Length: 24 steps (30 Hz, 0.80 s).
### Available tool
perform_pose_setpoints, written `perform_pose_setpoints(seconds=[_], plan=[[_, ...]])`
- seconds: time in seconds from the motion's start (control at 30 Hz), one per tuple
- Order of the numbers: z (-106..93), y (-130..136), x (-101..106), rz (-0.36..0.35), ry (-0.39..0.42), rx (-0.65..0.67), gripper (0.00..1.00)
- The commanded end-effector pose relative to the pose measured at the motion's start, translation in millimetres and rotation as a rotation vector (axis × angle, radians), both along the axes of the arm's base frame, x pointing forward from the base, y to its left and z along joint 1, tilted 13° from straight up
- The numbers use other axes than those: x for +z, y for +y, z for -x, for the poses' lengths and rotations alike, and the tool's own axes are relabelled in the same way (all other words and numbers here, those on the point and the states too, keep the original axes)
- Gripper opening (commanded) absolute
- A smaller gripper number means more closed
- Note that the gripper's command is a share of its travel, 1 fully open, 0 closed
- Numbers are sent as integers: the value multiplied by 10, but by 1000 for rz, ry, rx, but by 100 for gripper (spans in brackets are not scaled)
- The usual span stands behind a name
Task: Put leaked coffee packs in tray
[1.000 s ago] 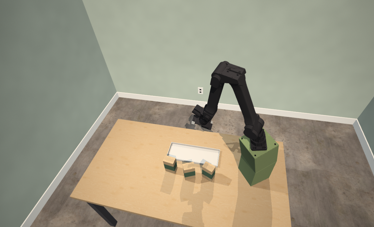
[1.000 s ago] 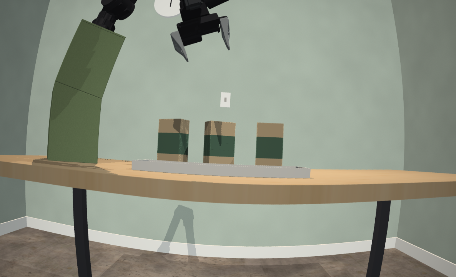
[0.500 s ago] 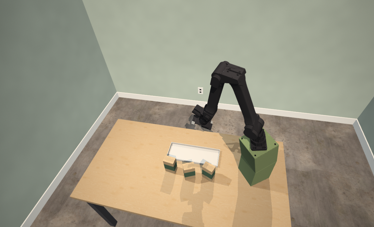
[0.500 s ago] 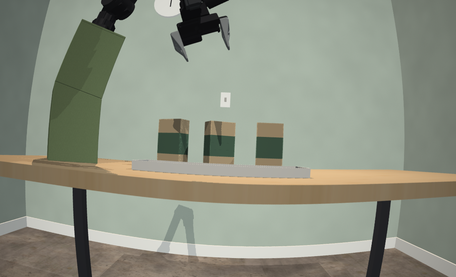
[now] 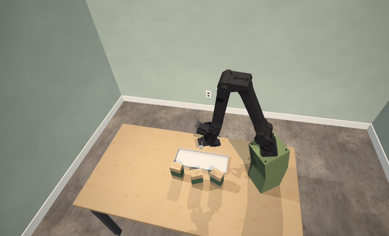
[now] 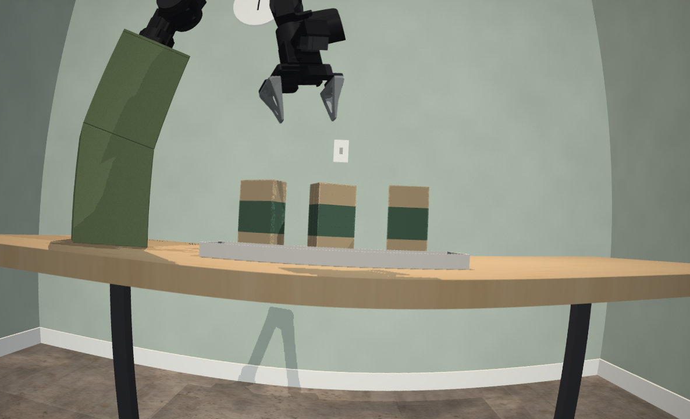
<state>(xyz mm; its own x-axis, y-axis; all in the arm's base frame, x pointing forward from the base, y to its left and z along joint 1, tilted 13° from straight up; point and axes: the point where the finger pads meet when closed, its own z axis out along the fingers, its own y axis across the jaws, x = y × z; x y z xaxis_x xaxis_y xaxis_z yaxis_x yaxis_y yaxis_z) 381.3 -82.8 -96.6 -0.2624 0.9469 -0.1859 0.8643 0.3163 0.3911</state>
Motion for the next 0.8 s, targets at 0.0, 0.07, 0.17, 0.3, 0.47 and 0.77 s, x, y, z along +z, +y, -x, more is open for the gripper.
perform_pose_setpoints(seconds=[0.0,0.07,0.17,0.3,0.47,0.77], plan=[[145,173,-172,17,68,103,100],[234,456,-235,29,105,241,100],[321,671,-282,38,134,351,100],[448,925,-336,50,168,488,100],[693,1295,-414,68,220,710,100],[691,1342,-422,81,217,760,100]])
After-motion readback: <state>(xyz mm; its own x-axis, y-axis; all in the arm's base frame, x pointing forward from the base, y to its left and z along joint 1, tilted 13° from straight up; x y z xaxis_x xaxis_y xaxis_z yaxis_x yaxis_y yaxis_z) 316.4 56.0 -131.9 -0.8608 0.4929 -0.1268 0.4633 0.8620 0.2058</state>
